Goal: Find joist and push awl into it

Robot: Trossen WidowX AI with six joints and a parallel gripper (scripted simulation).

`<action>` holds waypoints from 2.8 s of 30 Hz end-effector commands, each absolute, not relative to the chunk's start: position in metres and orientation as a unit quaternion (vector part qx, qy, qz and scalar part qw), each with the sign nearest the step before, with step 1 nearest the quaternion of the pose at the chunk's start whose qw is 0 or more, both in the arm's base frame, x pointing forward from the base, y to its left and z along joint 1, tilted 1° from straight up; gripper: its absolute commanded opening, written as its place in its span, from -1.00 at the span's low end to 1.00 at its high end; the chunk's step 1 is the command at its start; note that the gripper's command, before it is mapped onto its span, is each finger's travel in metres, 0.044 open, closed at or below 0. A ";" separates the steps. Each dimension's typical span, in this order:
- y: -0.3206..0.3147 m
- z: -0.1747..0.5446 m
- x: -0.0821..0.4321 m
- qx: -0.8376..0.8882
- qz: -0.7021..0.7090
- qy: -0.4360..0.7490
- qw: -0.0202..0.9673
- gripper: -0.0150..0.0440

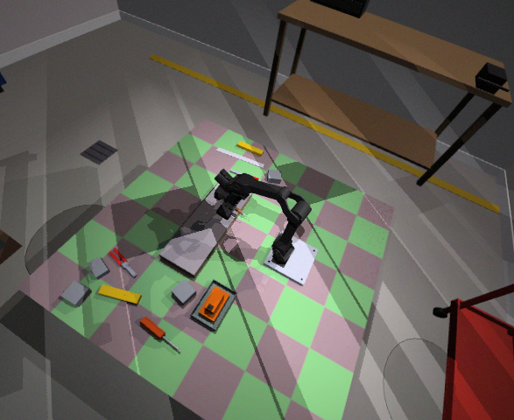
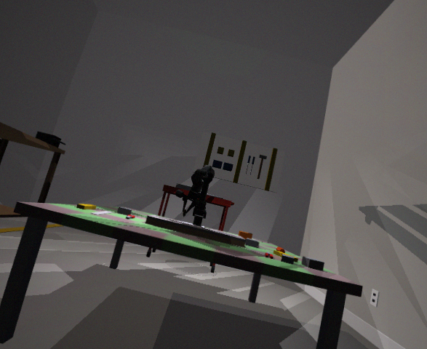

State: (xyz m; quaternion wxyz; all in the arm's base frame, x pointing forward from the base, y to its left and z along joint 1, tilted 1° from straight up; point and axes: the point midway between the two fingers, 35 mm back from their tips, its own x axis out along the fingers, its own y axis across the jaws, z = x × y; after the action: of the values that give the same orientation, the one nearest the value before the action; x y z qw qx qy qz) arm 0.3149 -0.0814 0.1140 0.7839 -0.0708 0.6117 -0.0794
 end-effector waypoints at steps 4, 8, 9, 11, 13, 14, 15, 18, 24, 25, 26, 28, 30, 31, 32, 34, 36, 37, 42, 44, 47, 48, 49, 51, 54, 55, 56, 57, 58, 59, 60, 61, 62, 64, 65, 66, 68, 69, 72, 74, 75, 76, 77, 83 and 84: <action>-0.054 0.113 0.346 -0.112 -0.086 0.533 0.834 -0.49; -0.036 0.115 0.360 -0.128 -0.084 0.486 0.860 -0.49; -0.031 0.116 0.363 -0.131 -0.084 0.475 0.866 -0.49; -0.021 0.118 0.369 -0.136 -0.083 0.451 0.878 -0.49; -0.011 0.120 0.374 -0.139 -0.082 0.426 0.890 -0.49; -0.006 0.122 0.376 -0.140 -0.081 0.413 0.896 -0.49; -0.001 0.123 0.378 -0.140 -0.080 0.401 0.902 -0.49; 0.015 0.128 0.383 -0.140 -0.077 0.363 0.918 -0.49; 0.048 0.139 0.387 -0.129 -0.067 0.286 0.947 -0.49; 0.054 0.142 0.387 -0.126 -0.065 0.273 0.951 -0.49; 0.059 0.144 0.387 -0.123 -0.063 0.260 0.956 -0.49; 0.070 0.149 0.386 -0.115 -0.059 0.235 0.963 -0.49; 0.080 0.153 0.384 -0.106 -0.054 0.210 0.970 -0.49; 0.085 0.156 0.382 -0.101 -0.051 0.198 0.974 -0.49; 0.090 0.158 0.380 -0.095 -0.048 0.185 0.977 -0.49; 0.100 0.163 0.377 -0.083 -0.043 0.161 0.983 -0.49; 0.109 0.168 0.372 -0.070 -0.037 0.138 0.987 -0.49; 0.114 0.171 0.369 -0.062 -0.033 0.126 0.990 -0.49; 0.134 0.184 0.353 -0.022 -0.017 0.070 0.997 -0.49; 0.140 0.189 0.347 -0.005 -0.010 0.051 0.999 -0.49; 0.143 0.190 0.344 0.001 -0.007 0.044 0.999 -0.49; 0.143 0.190 0.344 0.001 -0.007 0.044 0.999 -0.49; 0.143 0.190 0.344 0.001 -0.007 0.044 0.999 -0.49; 0.143 0.190 0.344 0.001 -0.007 0.044 0.999 -0.49; 0.143 0.190 0.344 0.001 -0.007 0.044 0.999 -0.49; 0.143 0.189 0.344 0.001 -0.007 0.044 0.999 -0.49; 0.143 0.189 0.344 0.001 -0.007 0.044 0.999 -0.49; 0.143 0.188 0.344 0.001 -0.007 0.044 0.999 -0.49; 0.143 0.187 0.344 0.001 -0.007 0.044 0.999 -0.49; 0.143 0.187 0.344 0.001 -0.007 0.044 0.999 -0.49; 0.143 0.186 0.344 0.001 -0.007 0.044 0.999 -0.49; 0.143 0.186 0.345 0.001 -0.007 0.044 0.999 -0.49; 0.143 0.185 0.345 0.001 -0.007 0.044 0.999 -0.49; 0.143 0.184 0.345 0.001 -0.007 0.044 0.999 -0.49; 0.143 0.183 0.345 0.001 -0.007 0.044 0.999 -0.49; 0.143 0.183 0.345 0.001 -0.007 0.044 0.999 -0.49; 0.143 0.181 0.345 0.001 -0.007 0.044 0.999 -0.49; 0.143 0.181 0.345 0.001 -0.007 0.044 0.999 -0.49; 0.143 0.179 0.345 0.001 -0.007 0.044 0.999 -0.49; 0.143 0.178 0.345 0.001 -0.007 0.044 0.999 -0.49; 0.143 0.177 0.345 0.001 -0.007 0.044 0.999 -0.49; 0.143 0.177 0.345 0.001 -0.007 0.044 0.999 -0.49; 0.143 0.176 0.345 0.001 -0.007 0.044 0.999 -0.49; 0.144 0.172 0.345 0.001 -0.008 0.044 0.999 -0.49; 0.144 0.172 0.345 0.001 -0.008 0.044 0.999 -0.49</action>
State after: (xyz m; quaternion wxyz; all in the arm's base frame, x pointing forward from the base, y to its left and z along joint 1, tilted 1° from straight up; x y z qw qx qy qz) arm 0.3453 0.1441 0.1737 0.9990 -0.0009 0.0451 -0.0058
